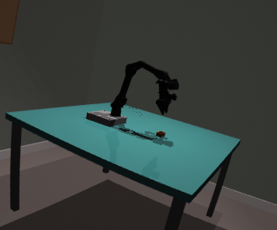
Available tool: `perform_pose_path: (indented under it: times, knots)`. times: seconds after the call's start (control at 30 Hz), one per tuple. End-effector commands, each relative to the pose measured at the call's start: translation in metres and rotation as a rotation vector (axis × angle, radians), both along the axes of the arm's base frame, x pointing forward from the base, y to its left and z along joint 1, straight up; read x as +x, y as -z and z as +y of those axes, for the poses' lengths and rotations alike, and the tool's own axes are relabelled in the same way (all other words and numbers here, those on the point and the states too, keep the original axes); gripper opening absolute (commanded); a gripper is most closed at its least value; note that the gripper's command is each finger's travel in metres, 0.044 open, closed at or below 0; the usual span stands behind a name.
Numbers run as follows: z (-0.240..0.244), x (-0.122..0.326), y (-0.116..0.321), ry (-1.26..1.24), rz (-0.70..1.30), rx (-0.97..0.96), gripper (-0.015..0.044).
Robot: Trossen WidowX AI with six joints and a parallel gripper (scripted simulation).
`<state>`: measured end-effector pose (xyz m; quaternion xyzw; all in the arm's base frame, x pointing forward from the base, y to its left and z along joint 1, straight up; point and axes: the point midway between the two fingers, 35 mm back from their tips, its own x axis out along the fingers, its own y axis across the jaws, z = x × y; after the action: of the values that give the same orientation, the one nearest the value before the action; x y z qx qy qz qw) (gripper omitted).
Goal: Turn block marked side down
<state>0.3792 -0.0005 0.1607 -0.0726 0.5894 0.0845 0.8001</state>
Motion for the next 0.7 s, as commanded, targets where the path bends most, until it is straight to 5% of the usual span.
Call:
perform_pose_path:
  times: [0.0, 0.67]
  knots:
    - [0.029, 0.001, 0.051, 0.136, 0.198, 0.000, 0.0440]
    - [0.034, 0.001, 0.106, 0.190, 0.260, -0.014, 0.0440]
